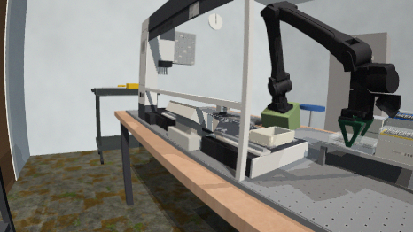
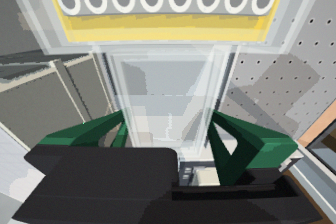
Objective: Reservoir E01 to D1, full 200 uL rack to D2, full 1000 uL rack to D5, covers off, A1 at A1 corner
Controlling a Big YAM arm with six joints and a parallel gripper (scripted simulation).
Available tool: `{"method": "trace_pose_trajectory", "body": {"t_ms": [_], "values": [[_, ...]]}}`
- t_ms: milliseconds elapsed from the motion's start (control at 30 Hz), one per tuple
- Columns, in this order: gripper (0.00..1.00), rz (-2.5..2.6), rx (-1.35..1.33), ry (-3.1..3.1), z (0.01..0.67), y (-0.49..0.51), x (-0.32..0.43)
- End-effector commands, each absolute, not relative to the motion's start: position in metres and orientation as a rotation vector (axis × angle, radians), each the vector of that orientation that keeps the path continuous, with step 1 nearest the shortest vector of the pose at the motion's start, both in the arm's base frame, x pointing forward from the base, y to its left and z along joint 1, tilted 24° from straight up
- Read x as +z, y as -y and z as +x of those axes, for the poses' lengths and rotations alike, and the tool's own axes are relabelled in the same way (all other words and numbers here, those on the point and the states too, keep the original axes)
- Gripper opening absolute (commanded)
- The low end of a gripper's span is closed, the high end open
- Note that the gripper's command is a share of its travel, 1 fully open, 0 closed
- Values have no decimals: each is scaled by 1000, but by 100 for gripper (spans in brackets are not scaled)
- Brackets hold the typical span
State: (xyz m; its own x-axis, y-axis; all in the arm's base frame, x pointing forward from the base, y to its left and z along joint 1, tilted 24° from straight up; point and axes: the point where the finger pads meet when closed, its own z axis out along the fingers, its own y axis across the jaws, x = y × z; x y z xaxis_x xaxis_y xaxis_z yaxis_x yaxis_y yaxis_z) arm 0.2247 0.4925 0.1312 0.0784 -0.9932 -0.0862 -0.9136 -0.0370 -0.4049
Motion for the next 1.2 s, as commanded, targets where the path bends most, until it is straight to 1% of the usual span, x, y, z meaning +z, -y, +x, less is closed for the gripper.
{"method": "trace_pose_trajectory", "body": {"t_ms": [0, 100, 133, 333, 367, 1167], "values": [[0, -2010, -300, -1878, 229, -498, 132], [0, -2008, -295, -1873, 228, -498, 135], [0, -1986, -279, -1868, 226, -503, 148], [0, -1986, -279, -1868, 226, -504, 148], [100, -1986, -279, -1868, 226, -504, 148], [100, -1986, -279, -1868, 226, -504, 148]]}}
